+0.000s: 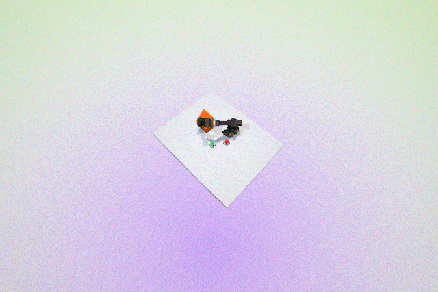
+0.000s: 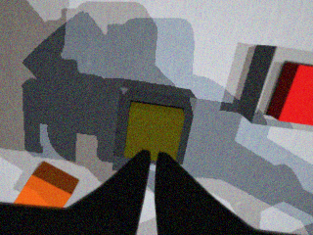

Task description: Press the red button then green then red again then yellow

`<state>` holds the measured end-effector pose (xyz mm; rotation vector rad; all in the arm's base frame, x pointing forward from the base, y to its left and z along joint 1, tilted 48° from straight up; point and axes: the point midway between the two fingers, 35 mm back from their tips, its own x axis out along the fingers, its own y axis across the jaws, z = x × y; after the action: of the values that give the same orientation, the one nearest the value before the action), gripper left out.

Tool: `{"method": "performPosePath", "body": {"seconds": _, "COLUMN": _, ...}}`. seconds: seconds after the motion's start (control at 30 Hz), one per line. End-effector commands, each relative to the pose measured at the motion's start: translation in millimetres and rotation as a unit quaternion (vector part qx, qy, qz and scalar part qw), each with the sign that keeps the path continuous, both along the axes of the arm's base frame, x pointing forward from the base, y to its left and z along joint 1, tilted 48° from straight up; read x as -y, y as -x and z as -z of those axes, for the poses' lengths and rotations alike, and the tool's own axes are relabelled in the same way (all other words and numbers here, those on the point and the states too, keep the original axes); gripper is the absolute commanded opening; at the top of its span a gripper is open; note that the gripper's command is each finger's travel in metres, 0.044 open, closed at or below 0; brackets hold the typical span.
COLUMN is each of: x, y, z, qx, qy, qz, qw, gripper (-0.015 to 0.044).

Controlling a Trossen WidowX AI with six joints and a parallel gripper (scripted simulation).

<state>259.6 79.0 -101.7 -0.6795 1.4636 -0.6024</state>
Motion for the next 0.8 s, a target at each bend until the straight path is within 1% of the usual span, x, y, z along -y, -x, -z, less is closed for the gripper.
{"method": "performPosePath", "body": {"seconds": 0.0, "x": 4, "y": -1, "z": 3, "qx": 0.000, "qy": 0.001, "qz": -0.003, "qw": 1.000, "gripper": 0.0020}}
{"method": "performPosePath", "body": {"seconds": 0.77, "x": 25, "y": -1, "z": 22, "qx": 0.000, "qy": 0.002, "qz": -0.003, "qw": 1.000, "gripper": 0.0020}}
